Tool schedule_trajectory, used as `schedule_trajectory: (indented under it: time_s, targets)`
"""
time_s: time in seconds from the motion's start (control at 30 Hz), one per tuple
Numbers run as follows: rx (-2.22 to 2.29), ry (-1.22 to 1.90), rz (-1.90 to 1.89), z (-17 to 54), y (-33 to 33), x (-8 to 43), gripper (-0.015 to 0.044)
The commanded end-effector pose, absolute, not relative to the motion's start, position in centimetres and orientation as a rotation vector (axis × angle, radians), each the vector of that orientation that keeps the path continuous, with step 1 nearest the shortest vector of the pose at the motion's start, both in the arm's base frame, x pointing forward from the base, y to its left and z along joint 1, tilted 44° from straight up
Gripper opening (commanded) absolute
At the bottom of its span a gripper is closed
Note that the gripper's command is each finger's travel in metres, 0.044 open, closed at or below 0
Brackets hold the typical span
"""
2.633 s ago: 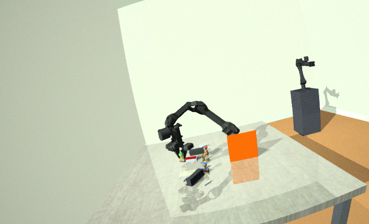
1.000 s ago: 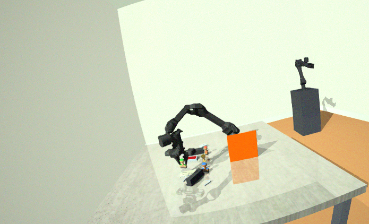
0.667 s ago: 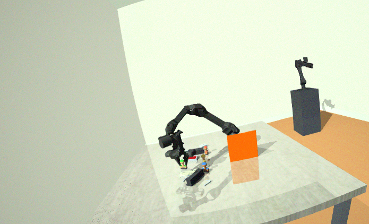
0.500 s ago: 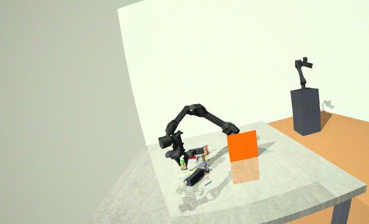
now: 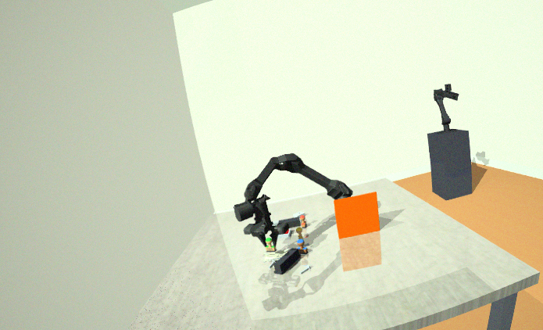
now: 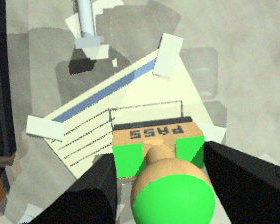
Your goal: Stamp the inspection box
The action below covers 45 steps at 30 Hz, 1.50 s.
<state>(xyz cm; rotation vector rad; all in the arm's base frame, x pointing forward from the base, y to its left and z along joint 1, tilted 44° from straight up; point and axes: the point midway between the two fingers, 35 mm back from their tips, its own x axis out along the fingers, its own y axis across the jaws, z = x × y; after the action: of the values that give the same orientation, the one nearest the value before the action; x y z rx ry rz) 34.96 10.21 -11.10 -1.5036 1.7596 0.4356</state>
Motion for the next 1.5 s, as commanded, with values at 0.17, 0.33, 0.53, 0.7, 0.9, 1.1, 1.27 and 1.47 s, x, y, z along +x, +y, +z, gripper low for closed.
schedule_trajectory:
  time_s: [0.17,0.33,0.53,0.7,0.9,1.1,1.27,1.47]
  targets:
    - [-1.511,1.759,0.44,-11.6,9.7,34.9,0.0]
    - [-1.512,1.759,0.441,-11.8,9.5,34.9,0.0]
    - [-1.514,1.758,0.443,-12.1,9.2,34.9,0.0]
    - [-1.515,1.758,0.445,-12.3,8.9,34.9,0.0]
    - [-1.516,1.758,0.446,-12.6,8.6,34.8,0.0]
    - [-1.516,1.758,0.447,-12.6,8.6,34.8,0.0]
    - [-1.517,1.758,0.446,-12.7,8.5,34.8,0.0]
    - [-1.517,1.757,0.446,-12.8,8.4,34.8,0.0]
